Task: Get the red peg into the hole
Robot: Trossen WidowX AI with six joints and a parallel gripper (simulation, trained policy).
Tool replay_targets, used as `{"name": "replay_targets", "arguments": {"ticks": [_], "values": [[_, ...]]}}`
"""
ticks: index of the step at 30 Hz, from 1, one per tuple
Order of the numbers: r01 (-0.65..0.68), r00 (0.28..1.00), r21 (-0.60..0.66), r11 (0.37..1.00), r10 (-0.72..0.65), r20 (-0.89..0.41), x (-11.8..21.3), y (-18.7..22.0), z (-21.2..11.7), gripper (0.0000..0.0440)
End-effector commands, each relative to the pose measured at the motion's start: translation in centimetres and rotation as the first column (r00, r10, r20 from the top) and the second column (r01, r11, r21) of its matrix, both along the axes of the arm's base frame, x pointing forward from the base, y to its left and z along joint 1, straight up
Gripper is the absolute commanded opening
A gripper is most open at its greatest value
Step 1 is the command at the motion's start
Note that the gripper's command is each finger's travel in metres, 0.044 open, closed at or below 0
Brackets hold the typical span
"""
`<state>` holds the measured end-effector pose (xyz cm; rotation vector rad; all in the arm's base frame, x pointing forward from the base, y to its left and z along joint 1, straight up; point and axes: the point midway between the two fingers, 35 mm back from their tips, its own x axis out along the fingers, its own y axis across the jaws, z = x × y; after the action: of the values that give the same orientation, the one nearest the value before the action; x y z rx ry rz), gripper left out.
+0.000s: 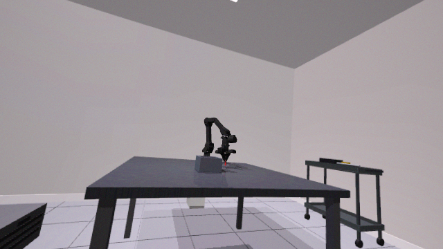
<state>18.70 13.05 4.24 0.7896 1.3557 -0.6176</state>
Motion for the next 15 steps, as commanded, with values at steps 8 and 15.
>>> {"name": "replay_targets", "arguments": {"ticks": [8,15], "values": [[-0.038,0.993,-0.049,0.998,0.044,0.106,3.2,-1.4,4.8,0.0],[-0.017,0.987,-0.082,0.996,0.029,0.155,5.6,-3.2,7.4,0.0]]}}
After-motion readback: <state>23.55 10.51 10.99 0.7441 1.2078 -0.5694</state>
